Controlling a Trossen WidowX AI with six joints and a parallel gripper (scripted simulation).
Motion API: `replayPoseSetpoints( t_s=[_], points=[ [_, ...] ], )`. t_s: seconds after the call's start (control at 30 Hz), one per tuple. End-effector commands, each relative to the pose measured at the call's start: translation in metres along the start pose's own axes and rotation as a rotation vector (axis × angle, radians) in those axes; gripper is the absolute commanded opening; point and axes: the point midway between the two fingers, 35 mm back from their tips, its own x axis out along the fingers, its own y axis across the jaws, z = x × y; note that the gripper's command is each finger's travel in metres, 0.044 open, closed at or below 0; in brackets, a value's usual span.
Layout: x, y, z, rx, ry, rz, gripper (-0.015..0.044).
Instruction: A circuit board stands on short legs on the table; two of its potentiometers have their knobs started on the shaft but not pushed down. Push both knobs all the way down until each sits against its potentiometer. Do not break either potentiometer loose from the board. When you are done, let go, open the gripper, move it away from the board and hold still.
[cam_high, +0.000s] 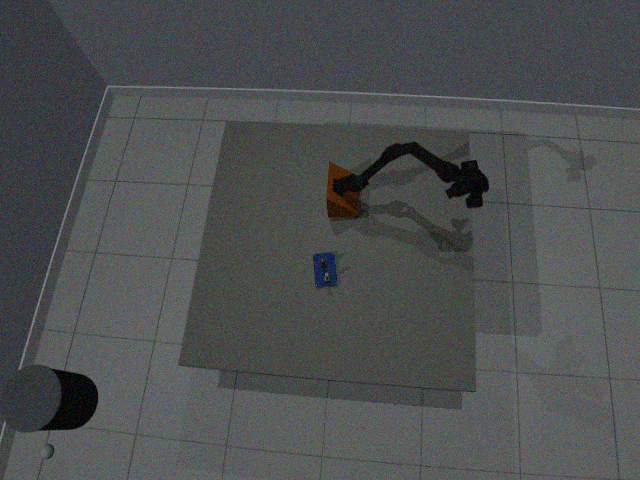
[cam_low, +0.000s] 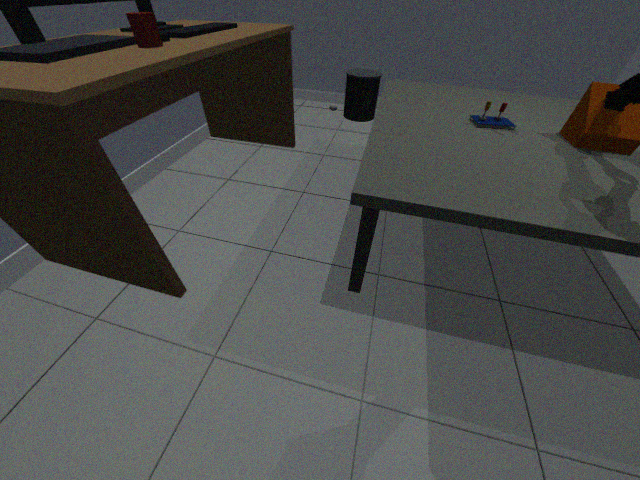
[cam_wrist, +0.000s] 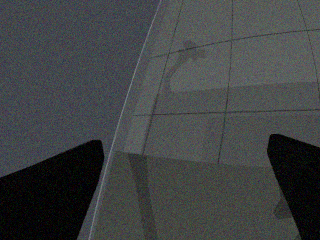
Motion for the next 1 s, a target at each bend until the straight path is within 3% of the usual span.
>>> replayPoseSetpoints(
  t_s=[0.0, 0.47, 0.8, 0.97],
  points=[
    [0.0, -0.002, 0.0, 0.002, -0.001, -0.005, 0.0374],
    [-0.067, -0.165, -0.053, 0.113, -0.017, -0.421, 0.0006],
    [-0.11, -0.21, -0.073, 0.219, -0.036, -0.599, 0.0],
    [-0.154, -0.246, -0.104, 0.218, -0.009, -0.756, 0.0]
  ],
)
